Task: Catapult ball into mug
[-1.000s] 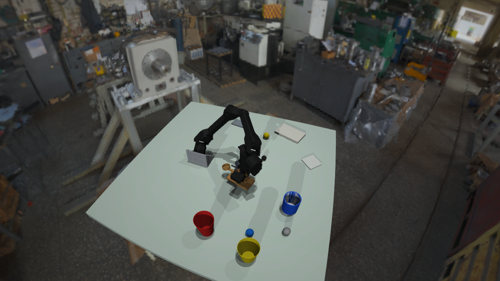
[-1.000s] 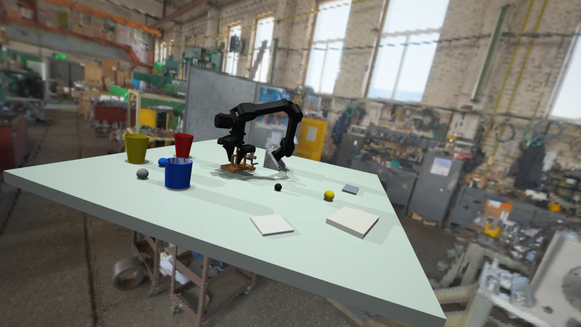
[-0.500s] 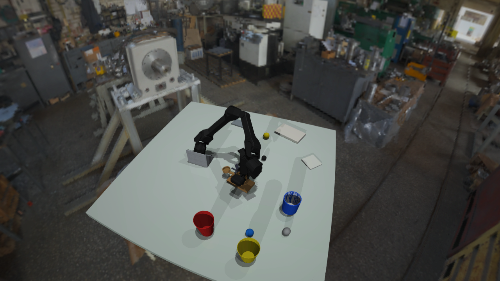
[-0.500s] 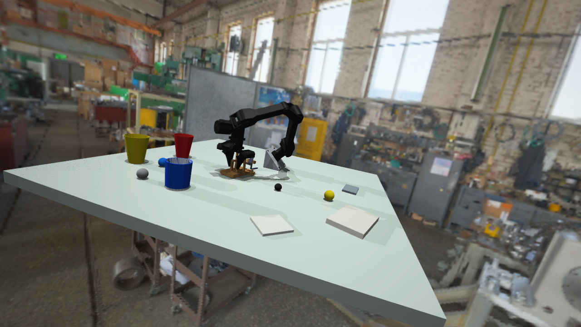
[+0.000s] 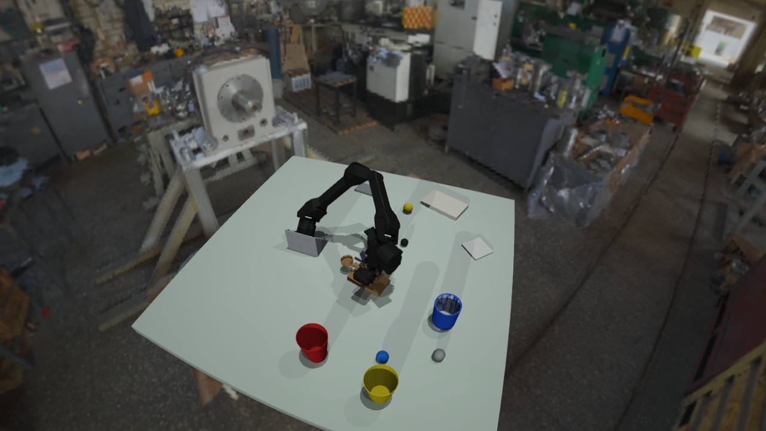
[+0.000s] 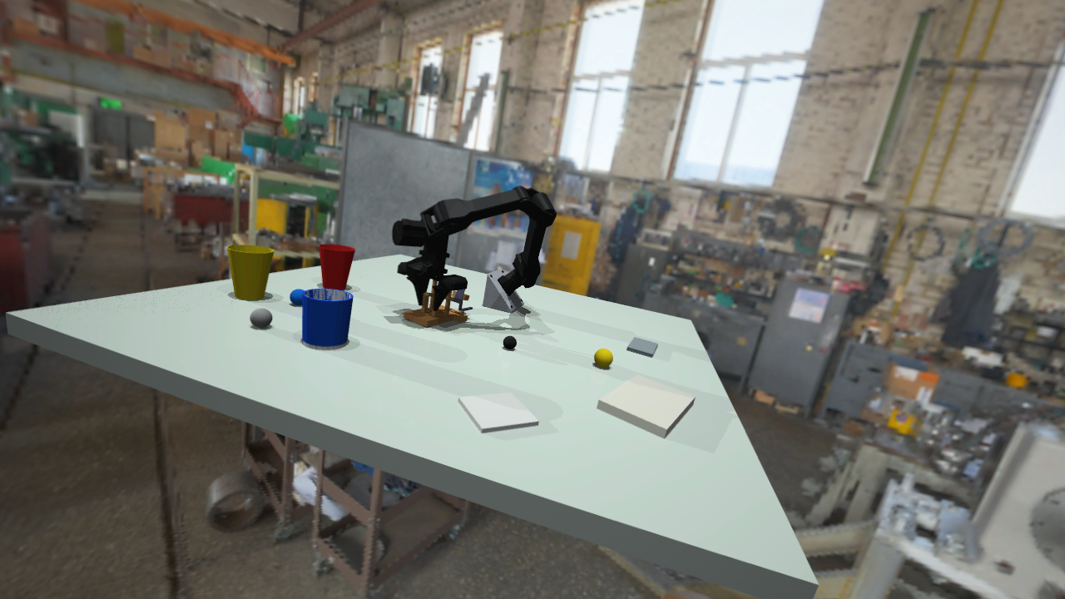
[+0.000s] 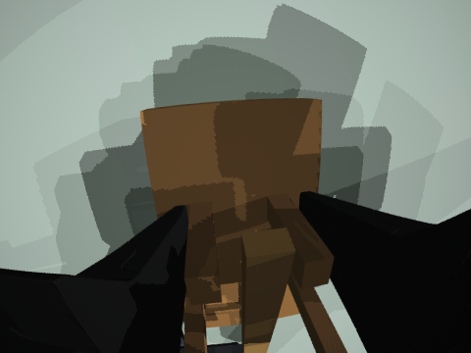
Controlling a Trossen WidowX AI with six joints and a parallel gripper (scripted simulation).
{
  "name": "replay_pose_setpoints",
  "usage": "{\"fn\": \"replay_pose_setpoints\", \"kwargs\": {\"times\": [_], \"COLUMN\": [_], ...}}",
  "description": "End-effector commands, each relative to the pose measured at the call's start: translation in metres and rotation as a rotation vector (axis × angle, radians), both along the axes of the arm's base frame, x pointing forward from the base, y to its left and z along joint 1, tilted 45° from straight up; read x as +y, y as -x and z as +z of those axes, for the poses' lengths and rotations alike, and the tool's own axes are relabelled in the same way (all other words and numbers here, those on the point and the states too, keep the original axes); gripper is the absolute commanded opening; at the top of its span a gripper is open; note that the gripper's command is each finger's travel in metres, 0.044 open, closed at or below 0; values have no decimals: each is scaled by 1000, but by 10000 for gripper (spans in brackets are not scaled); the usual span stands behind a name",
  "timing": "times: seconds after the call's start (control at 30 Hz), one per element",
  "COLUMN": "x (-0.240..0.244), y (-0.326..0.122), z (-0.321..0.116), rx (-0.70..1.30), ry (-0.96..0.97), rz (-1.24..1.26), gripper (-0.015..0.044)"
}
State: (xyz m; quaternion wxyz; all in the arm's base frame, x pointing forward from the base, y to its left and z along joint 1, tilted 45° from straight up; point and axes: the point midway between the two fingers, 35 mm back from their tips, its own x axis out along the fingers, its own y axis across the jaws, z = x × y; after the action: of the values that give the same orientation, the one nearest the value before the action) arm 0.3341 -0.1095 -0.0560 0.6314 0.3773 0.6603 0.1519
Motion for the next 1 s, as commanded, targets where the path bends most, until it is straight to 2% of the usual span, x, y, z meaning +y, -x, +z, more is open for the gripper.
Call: {"fn": "replay_pose_setpoints", "kwargs": {"times": [0.0,0.23,0.43,0.67,0.8,0.9,0.97], "x": [-1,-16,-69,-63,-94,-100,-81], "y": [0,-1,9,4,11,13,3], "z": [1,14,70,61,92,98,91], "rx": [-1,0,1,-5,36,45,19], "ry": [0,3,4,7,5,4,7], "rz": [-1,-2,-3,-21,-105,-122,-81], "gripper": [262,440,440,440,440,440,387]}}
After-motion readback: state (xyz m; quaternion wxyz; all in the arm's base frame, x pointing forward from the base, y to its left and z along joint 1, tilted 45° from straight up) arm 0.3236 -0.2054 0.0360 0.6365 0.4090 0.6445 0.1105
